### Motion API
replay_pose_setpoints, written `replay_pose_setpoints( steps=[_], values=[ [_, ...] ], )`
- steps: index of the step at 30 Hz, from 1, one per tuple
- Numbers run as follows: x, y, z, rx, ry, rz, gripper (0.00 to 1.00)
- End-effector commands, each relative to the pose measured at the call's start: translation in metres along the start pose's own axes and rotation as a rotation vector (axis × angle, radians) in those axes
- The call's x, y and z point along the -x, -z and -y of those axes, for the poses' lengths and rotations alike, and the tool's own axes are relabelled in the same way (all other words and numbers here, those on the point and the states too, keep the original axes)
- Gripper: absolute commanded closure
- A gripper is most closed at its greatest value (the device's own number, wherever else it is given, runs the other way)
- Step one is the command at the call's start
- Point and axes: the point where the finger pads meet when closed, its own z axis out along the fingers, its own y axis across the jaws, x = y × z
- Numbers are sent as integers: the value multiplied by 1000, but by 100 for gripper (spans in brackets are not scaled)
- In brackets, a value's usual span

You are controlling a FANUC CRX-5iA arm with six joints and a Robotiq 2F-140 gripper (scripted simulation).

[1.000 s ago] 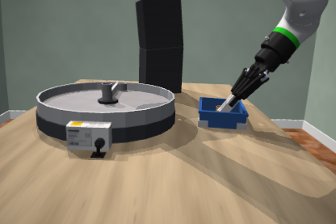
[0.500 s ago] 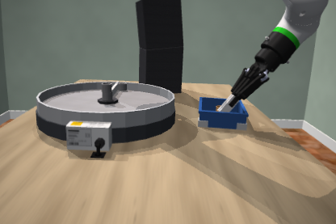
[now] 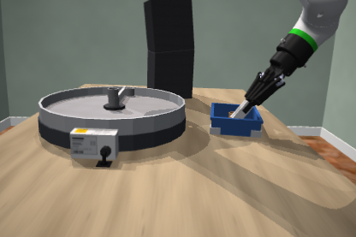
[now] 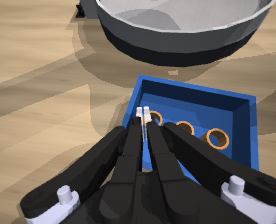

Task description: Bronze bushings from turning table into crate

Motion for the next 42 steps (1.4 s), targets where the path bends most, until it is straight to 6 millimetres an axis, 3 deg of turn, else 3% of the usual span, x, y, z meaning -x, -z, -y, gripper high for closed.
replay_pose_setpoints(
  steps=[1,42],
  values=[
    [0,0,0,0,0,0,100],
    [4,-4,0,0,0,0,100]
  ],
)
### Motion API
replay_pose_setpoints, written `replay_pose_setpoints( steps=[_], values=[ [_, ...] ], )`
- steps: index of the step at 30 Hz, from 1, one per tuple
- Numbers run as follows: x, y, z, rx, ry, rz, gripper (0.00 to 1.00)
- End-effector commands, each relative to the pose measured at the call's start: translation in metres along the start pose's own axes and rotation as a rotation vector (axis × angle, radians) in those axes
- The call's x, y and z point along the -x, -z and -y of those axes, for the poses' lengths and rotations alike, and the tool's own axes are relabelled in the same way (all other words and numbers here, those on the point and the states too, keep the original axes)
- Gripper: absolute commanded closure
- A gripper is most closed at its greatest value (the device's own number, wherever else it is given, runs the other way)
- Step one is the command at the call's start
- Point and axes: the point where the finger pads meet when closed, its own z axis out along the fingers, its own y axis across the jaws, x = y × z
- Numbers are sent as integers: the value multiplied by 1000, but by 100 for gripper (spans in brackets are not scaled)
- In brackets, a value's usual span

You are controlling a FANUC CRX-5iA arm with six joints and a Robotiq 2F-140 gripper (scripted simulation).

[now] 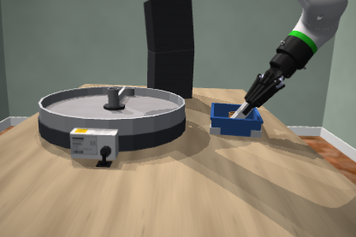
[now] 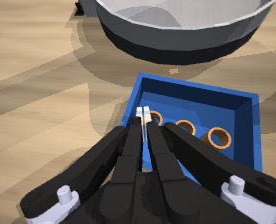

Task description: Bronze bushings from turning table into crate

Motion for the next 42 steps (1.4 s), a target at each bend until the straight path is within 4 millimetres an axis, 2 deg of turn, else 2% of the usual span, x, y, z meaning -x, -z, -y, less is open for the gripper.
replay_pose_setpoints(
  steps=[1,17,18,42],
  values=[
    [0,0,0,0,0,0,100],
    [0,0,0,0,0,0,100],
    [0,0,0,0,0,0,93],
    [0,0,0,0,0,0,93]
  ],
)
